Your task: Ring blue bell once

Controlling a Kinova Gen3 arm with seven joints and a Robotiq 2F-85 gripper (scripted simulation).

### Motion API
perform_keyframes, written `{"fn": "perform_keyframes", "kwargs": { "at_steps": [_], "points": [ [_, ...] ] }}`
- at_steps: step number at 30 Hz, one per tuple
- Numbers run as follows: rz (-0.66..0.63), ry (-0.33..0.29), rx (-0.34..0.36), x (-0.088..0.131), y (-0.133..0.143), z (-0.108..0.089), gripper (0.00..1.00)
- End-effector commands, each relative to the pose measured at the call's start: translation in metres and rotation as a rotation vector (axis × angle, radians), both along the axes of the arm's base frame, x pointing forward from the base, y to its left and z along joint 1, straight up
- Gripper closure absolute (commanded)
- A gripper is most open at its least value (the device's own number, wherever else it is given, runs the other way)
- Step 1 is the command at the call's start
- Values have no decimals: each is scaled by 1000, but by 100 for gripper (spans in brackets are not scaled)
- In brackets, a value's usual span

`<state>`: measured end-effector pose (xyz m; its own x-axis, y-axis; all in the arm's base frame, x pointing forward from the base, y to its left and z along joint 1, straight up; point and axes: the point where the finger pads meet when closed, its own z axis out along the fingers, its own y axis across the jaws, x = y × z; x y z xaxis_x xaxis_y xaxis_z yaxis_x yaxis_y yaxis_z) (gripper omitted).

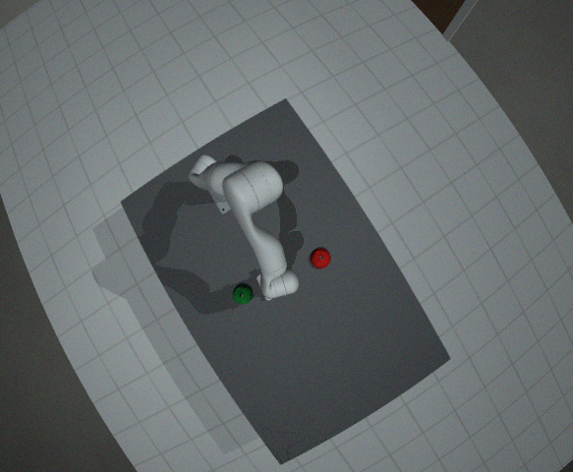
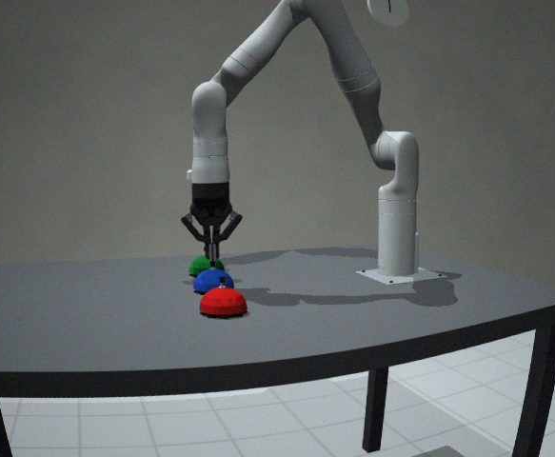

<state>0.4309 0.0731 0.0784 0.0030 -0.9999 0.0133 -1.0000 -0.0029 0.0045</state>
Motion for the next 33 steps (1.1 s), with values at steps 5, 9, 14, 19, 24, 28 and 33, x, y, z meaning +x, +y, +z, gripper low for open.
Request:
{"fn": "perform_keyframes", "kwargs": {
  "at_steps": [5,9,14,19,24,28,33],
  "points": [
    [0,0,1,0,0,0,100],
    [-2,-3,2,2,1,6,100],
    [-3,-4,3,2,1,12,100],
    [-4,-5,3,3,1,25,100],
    [-4,-5,3,3,1,39,100],
    [-4,-5,3,3,1,50,100],
    [-4,-4,3,2,1,57,100]
  ]
}}
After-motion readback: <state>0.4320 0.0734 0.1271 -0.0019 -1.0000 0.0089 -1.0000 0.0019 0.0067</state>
